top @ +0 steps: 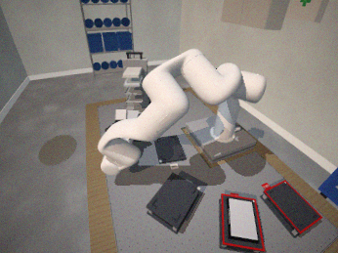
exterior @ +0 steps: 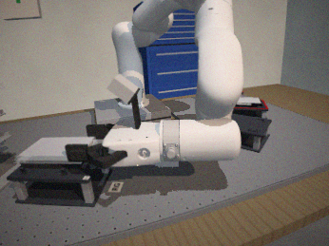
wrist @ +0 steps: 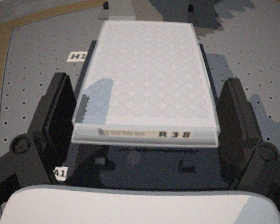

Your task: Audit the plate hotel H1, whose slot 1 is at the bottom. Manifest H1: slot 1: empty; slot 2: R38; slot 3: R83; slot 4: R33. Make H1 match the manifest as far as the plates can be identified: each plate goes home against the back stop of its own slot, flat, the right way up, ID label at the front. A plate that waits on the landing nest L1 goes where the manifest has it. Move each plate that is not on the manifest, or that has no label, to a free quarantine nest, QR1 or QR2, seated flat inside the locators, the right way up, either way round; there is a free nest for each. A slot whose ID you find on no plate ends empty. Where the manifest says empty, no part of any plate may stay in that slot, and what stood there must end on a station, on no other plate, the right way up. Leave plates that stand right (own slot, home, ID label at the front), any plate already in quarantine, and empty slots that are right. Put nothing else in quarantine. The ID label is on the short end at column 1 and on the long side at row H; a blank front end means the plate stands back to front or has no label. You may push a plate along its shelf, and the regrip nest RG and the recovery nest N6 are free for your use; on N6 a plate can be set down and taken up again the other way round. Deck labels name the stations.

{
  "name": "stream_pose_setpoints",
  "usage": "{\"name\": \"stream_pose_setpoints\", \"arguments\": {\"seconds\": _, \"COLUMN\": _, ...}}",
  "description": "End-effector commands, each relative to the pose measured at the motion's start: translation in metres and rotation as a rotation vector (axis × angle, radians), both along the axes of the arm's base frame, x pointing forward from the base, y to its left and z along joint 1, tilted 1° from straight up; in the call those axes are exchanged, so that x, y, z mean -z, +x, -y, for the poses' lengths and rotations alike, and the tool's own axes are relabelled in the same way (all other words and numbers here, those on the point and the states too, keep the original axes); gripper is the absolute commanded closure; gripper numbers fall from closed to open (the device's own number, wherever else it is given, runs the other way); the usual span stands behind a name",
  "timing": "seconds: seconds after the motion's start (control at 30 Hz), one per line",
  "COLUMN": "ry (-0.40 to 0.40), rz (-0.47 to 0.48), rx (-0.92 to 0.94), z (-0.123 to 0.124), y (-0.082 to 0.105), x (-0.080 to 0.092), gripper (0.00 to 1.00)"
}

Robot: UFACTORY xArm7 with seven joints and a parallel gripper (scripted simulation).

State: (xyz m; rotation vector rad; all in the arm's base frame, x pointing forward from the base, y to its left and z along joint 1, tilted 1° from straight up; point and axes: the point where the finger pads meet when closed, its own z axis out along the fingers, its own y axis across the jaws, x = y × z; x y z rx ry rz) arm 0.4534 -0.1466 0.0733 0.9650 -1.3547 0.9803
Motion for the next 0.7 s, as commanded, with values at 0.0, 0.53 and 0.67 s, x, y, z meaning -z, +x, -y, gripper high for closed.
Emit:
{"name": "stream_pose_setpoints", "arguments": {"seconds": 0.0, "ry": 0.0, "rz": 0.004, "rx": 0.0, "z": 0.0, "y": 0.001, "x": -0.003, "gripper": 1.0}}
{"name": "stream_pose_setpoints", "arguments": {"seconds": 0.53, "ry": 0.0, "rz": 0.004, "rx": 0.0, "z": 0.0, "y": 0.001, "x": -0.018, "gripper": 1.0}}
{"name": "stream_pose_setpoints", "arguments": {"seconds": 0.67, "ry": 0.0, "rz": 0.004, "rx": 0.0, "z": 0.0, "y": 0.001, "x": -0.021, "gripper": 1.0}}
